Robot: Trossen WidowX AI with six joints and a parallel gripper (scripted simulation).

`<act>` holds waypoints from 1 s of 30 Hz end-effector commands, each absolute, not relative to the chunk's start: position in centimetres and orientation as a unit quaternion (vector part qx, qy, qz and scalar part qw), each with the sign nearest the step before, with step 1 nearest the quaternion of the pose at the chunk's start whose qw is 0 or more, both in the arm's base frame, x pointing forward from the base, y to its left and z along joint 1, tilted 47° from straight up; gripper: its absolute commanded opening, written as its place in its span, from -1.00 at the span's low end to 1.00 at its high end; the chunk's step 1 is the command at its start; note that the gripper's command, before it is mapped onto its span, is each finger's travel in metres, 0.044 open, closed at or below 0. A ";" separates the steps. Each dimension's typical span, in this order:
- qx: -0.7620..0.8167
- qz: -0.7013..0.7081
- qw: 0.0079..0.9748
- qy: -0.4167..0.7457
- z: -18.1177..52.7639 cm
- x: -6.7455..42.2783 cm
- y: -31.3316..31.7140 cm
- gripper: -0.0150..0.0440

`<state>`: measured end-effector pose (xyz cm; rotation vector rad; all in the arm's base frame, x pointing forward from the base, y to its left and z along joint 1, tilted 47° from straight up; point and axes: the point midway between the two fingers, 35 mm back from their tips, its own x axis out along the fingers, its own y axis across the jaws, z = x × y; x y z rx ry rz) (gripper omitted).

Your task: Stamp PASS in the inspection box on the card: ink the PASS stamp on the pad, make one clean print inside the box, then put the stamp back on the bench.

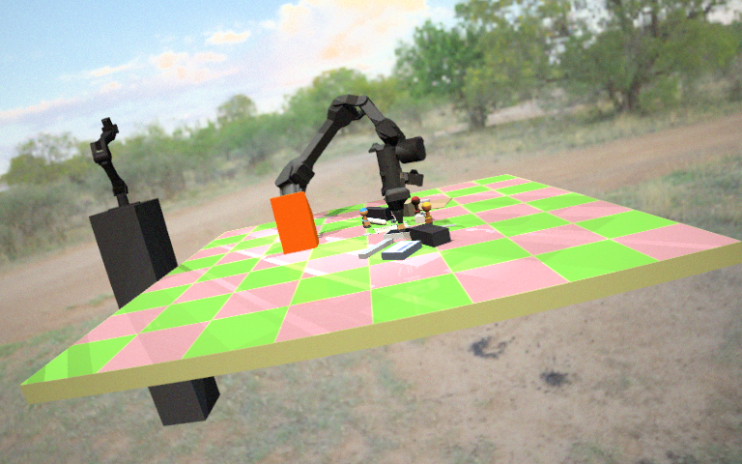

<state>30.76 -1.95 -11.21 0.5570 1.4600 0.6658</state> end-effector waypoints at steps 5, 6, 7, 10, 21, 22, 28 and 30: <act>0.249 0.294 0.660 0.645 -11.3 30.8 -1.8 -0.49; 0.249 0.294 0.660 0.645 -11.3 30.8 -1.8 -0.49; 0.249 0.294 0.660 0.645 -11.3 30.8 -1.7 -0.49; 0.249 0.294 0.660 0.645 -11.4 30.8 -1.7 -0.49; 0.249 0.294 0.660 0.645 -11.4 30.8 -1.6 -0.49; 0.249 0.294 0.660 0.645 -11.4 30.8 -1.6 -0.49; 0.249 0.294 0.660 0.645 -11.4 30.8 -1.6 -0.49; 0.249 0.294 0.660 0.645 -11.4 30.8 -1.6 -0.49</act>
